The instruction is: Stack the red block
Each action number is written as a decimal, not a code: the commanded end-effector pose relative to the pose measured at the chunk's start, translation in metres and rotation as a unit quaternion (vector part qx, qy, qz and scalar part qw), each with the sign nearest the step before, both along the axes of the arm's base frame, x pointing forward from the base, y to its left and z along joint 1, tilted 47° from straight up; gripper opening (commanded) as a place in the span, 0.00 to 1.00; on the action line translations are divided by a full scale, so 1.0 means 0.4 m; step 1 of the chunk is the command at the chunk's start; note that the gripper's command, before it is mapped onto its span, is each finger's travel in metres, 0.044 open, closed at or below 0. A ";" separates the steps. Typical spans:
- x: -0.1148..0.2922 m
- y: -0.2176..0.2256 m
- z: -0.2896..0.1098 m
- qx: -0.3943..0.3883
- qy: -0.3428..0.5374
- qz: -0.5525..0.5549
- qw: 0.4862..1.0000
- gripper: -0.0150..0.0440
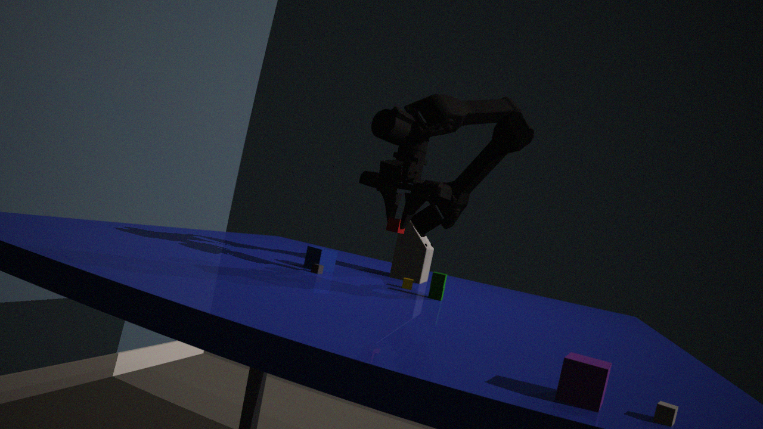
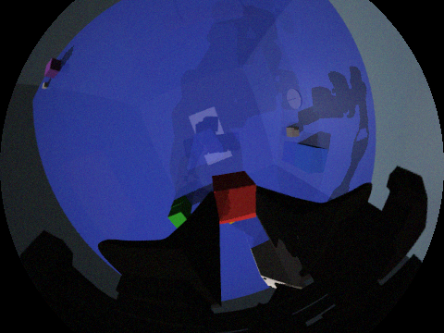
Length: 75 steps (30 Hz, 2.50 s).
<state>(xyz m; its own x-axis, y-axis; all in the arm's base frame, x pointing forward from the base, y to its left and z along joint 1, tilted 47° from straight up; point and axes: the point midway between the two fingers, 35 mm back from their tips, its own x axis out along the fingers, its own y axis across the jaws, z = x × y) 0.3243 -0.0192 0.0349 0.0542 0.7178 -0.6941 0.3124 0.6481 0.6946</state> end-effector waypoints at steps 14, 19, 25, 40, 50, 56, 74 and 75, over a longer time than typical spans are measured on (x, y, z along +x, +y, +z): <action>-0.081 0.136 0.133 0.004 0.003 0.001 1.000 0.25; -0.114 0.172 0.165 0.006 0.003 0.001 1.000 0.25; -0.123 0.188 0.169 0.006 0.003 0.001 1.000 0.25; -0.117 0.276 0.086 0.007 0.003 0.001 1.000 0.25; -0.117 0.297 0.068 0.008 0.003 0.001 1.000 0.25; -0.117 0.297 0.068 0.008 0.003 0.001 1.000 0.25; -0.117 0.299 0.066 0.008 0.003 0.001 1.000 0.25; -0.117 0.297 0.067 0.008 0.003 0.001 1.000 0.25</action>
